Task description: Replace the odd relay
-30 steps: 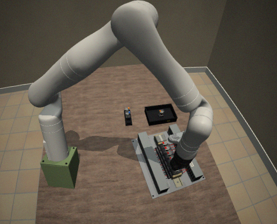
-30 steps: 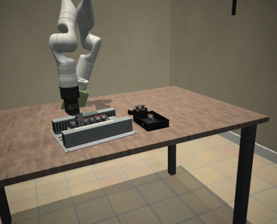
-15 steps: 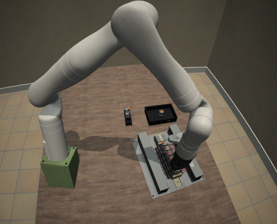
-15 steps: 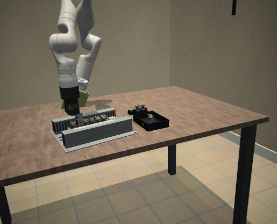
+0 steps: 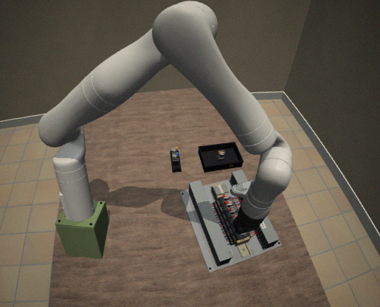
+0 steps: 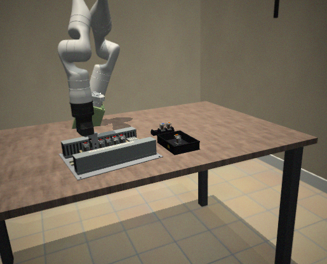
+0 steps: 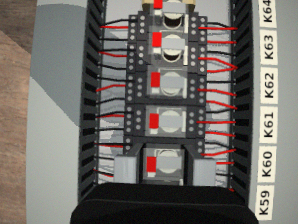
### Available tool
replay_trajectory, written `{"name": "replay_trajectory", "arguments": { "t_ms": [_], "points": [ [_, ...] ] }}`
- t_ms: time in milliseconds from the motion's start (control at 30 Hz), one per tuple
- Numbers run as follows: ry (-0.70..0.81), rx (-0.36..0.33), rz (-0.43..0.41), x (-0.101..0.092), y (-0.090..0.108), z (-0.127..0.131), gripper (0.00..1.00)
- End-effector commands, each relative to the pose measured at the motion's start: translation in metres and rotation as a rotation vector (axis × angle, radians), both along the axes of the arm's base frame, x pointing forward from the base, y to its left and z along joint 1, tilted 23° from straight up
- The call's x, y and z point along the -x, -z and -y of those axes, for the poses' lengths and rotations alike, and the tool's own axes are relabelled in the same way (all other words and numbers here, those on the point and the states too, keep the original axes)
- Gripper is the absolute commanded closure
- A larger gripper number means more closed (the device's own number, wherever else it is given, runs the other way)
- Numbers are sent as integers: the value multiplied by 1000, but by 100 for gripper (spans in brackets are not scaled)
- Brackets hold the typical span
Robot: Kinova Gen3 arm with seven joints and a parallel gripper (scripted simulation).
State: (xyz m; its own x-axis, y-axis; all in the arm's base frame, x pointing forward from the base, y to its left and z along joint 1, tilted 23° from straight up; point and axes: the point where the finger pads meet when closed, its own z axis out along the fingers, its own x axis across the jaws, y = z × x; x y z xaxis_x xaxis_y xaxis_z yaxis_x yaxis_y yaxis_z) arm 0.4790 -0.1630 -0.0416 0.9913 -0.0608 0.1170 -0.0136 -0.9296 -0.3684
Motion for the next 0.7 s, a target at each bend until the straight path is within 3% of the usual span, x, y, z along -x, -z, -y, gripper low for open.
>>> {"name": "replay_trajectory", "arguments": {
  "t_ms": [0,667],
  "points": [
    [6,-1,4,-2,0,1,100],
    [2,1,2,-1,0,1,100]
  ]
}}
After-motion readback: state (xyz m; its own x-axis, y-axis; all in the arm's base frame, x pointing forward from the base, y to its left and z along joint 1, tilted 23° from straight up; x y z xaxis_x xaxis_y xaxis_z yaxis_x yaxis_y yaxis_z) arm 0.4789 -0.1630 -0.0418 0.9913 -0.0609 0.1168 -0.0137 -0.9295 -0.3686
